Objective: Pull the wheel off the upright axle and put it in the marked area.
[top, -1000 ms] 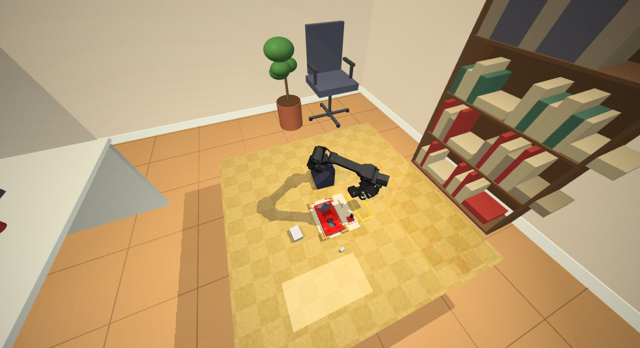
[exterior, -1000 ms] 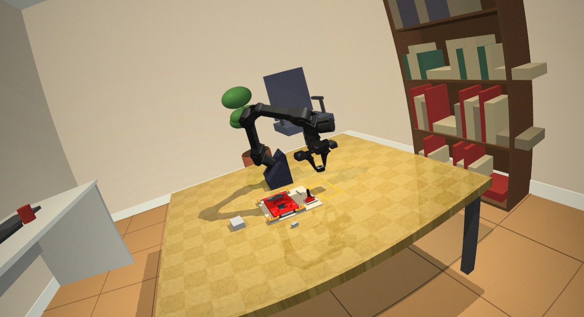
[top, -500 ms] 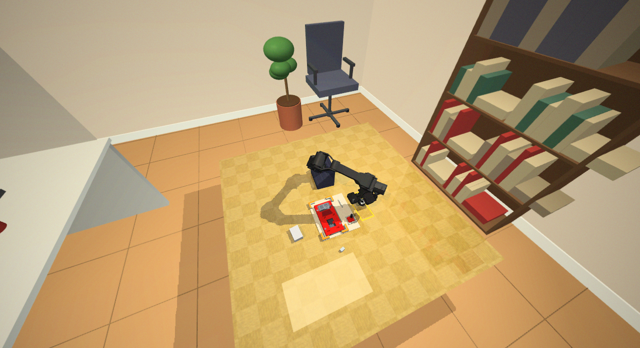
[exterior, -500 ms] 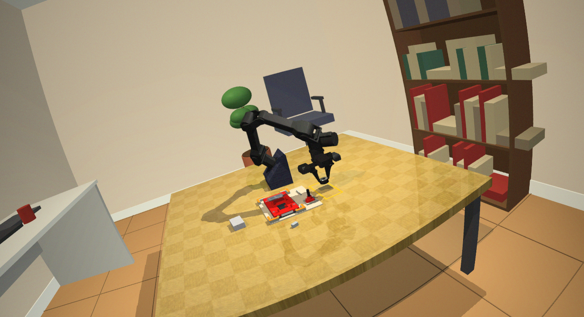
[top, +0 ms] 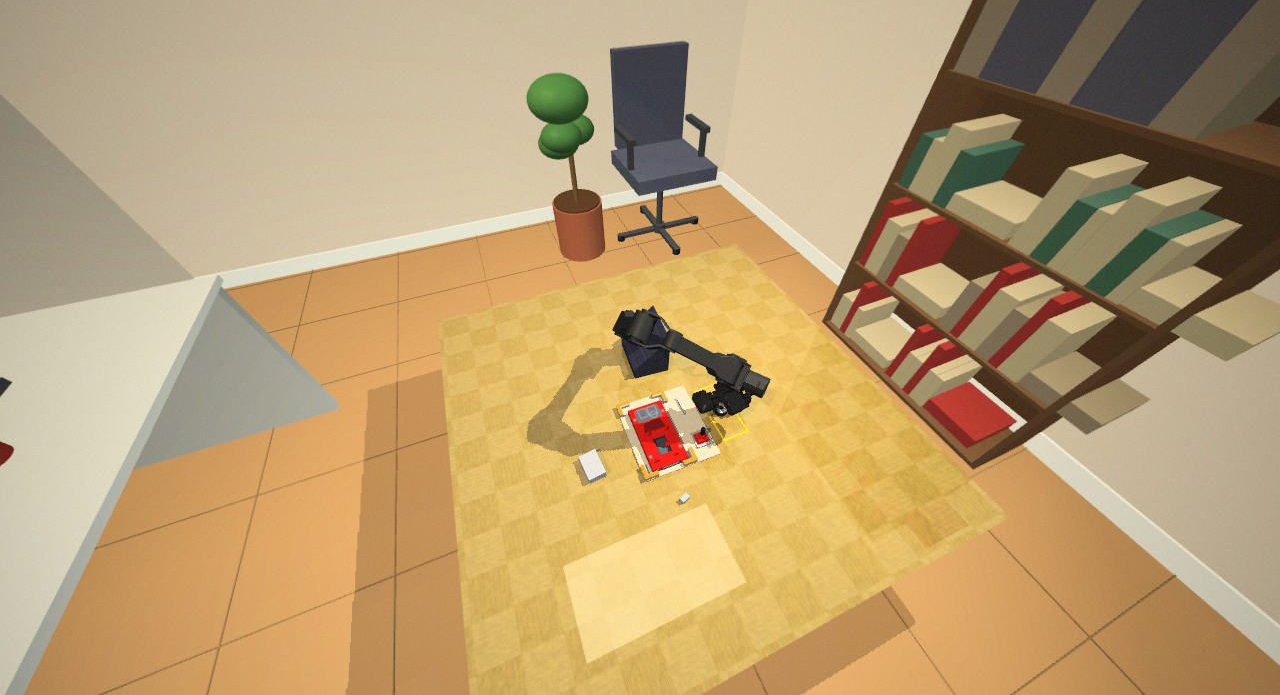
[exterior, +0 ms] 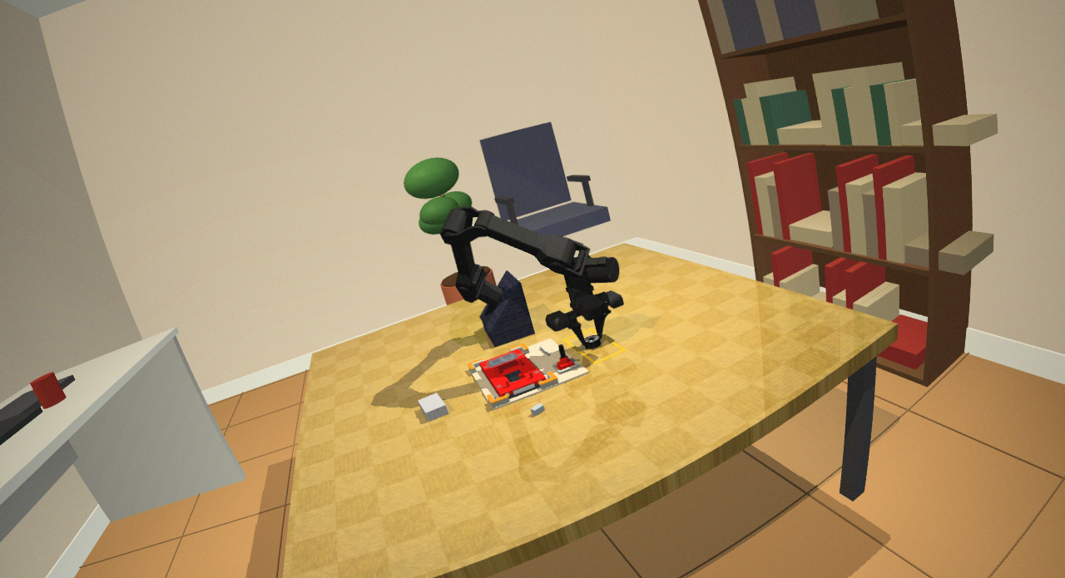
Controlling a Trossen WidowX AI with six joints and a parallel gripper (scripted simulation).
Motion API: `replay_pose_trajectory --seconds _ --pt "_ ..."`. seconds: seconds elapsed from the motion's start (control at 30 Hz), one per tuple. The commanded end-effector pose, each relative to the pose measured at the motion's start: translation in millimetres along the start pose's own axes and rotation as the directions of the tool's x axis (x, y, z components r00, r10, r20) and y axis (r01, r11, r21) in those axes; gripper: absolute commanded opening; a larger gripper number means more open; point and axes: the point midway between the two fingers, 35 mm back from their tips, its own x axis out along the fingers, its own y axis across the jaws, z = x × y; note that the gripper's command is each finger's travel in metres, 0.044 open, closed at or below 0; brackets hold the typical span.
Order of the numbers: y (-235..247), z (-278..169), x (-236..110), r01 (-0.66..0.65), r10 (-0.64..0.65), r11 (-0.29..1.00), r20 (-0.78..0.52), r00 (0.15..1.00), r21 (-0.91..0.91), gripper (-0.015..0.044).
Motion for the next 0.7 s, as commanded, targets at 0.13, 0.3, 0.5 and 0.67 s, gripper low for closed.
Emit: replay_pose_trajectory --seconds 0.13,0.3,0.5,0.67 --pt "-0.1 0.2 -2.7 0.000 0.000 1.000 -0.001 1.000 0.000 0.0289" --pt "1.1 1.1 -41.3 -0.001 0.001 1.000 0.002 1.000 -0.005 0.0300" --pt "0.9 -0.1 -60.5 0.000 0.000 1.000 0.003 1.000 -0.007 0.0300" --pt "-7.1 -24.8 -72.0 0.000 0.000 1.000 0.003 1.000 -0.015 0.0405"
